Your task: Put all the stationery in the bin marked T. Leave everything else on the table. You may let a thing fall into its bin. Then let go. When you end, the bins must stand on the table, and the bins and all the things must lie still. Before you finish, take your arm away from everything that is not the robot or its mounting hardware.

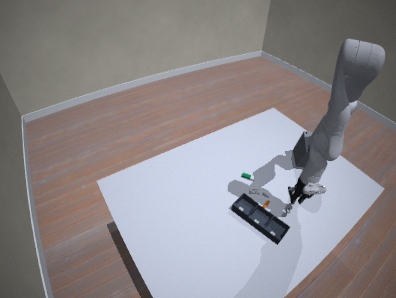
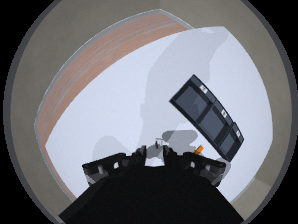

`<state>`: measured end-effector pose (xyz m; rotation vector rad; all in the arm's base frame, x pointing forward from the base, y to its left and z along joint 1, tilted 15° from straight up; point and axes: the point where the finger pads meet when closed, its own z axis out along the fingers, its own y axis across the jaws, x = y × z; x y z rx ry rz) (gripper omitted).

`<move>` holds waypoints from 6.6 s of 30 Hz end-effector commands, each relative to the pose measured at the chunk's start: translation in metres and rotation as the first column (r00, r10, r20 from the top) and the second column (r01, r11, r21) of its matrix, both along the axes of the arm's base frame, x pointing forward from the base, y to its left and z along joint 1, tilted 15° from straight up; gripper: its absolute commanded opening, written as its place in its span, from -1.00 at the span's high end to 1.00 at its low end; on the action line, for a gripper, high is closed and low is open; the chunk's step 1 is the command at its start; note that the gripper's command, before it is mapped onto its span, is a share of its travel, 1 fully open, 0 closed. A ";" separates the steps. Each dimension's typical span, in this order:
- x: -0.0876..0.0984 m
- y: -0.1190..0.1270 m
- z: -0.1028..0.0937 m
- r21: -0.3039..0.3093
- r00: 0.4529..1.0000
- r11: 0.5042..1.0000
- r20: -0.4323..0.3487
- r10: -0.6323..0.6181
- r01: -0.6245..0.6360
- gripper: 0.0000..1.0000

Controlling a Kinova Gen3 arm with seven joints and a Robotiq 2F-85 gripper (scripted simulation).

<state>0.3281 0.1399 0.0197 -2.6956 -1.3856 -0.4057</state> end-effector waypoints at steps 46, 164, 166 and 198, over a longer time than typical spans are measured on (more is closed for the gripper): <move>0.004 -0.010 -0.006 0.004 0.998 0.998 -0.021 -0.057 0.057 0.41; 0.009 -0.004 -0.040 0.004 0.998 0.998 -0.021 -0.057 0.057 0.80; 0.008 -0.005 -0.033 0.004 0.998 0.998 -0.021 -0.057 0.057 0.80; 0.004 -0.010 -0.011 0.004 0.998 0.998 -0.021 -0.057 0.057 0.80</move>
